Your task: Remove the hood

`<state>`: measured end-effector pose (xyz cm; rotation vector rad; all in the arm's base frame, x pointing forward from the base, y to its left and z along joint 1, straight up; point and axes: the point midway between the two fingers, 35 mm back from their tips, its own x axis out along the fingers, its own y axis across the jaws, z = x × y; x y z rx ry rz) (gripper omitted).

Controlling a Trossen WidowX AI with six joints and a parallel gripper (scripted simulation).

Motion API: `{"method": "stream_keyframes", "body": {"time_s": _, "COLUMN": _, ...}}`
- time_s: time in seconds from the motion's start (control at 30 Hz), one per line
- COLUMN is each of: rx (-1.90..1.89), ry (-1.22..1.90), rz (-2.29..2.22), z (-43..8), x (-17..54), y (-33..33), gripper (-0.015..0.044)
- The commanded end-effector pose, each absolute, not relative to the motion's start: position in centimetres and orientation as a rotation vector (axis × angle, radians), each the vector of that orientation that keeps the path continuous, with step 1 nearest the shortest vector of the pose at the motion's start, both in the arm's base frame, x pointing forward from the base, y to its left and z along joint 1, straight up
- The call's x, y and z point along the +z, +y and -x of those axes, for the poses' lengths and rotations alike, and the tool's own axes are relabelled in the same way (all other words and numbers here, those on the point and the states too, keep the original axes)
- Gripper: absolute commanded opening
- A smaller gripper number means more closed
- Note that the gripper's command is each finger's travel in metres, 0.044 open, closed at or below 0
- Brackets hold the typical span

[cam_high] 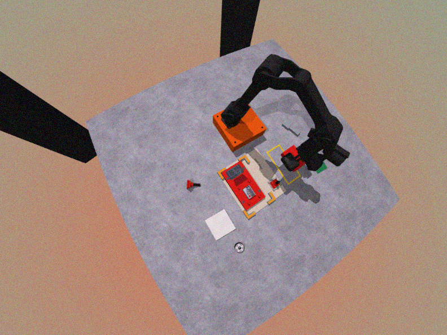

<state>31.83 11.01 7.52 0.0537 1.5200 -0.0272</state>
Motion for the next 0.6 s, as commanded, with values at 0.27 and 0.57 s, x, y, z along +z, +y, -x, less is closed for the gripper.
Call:
{"method": "stream_keyframes", "body": {"time_s": 0.27, "rx": -0.037, "ry": 1.529, "rz": -0.054, "z": -31.7, "x": 6.5, "y": 11.0, "gripper": 0.0000}}
{"method": "stream_keyframes", "body": {"time_s": 0.57, "rx": -0.037, "ry": 1.529, "rz": -0.054, "z": -31.8, "x": 5.9, "y": 11.0, "gripper": 0.0000}}
